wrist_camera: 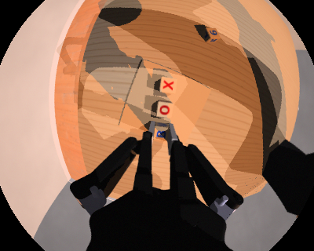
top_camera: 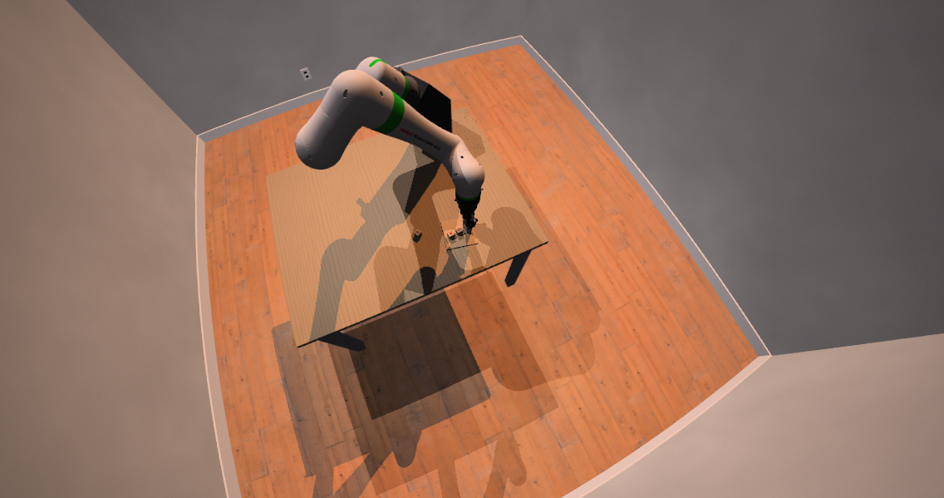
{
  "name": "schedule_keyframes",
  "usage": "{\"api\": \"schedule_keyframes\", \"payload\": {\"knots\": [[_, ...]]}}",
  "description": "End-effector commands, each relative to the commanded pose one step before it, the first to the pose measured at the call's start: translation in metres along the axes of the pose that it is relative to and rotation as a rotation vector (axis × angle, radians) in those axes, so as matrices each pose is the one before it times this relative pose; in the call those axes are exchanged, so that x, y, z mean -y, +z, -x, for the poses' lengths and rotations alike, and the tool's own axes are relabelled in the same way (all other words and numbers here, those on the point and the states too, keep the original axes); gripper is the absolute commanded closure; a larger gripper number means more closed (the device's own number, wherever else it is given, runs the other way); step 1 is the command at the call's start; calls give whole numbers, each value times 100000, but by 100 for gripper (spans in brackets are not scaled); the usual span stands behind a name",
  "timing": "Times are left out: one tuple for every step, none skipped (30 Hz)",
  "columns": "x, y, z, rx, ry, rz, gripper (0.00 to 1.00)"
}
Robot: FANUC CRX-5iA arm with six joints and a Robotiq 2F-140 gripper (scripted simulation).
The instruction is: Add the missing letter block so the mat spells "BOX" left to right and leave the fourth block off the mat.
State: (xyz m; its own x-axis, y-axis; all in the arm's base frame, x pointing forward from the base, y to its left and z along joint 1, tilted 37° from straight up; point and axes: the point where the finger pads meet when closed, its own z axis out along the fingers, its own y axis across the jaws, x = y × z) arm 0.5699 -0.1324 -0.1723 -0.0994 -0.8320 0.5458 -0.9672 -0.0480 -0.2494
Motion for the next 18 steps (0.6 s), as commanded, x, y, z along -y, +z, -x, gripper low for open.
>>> {"api": "schedule_keyframes", "payload": {"knots": [[12,-9,15,20,2,-28,87],[0,0,0,0,0,0,87],[0,0,0,0,0,0,87],[0,0,0,0,0,0,87],[0,0,0,0,0,0,87],[0,0,0,0,0,0,87],[0,0,0,0,0,0,87],[0,2,0,0,0,0,87],[0,4,0,0,0,0,87],[0,8,0,0,0,0,87],[0,11,0,0,0,0,87],[0,15,0,0,0,0,87],[0,19,0,0,0,0,87],[0,22,0,0,0,0,87],[0,25,0,0,0,0,87],[0,28,0,0,0,0,87],[0,29,0,0,0,0,87],[0,30,0,0,0,0,87]]}}
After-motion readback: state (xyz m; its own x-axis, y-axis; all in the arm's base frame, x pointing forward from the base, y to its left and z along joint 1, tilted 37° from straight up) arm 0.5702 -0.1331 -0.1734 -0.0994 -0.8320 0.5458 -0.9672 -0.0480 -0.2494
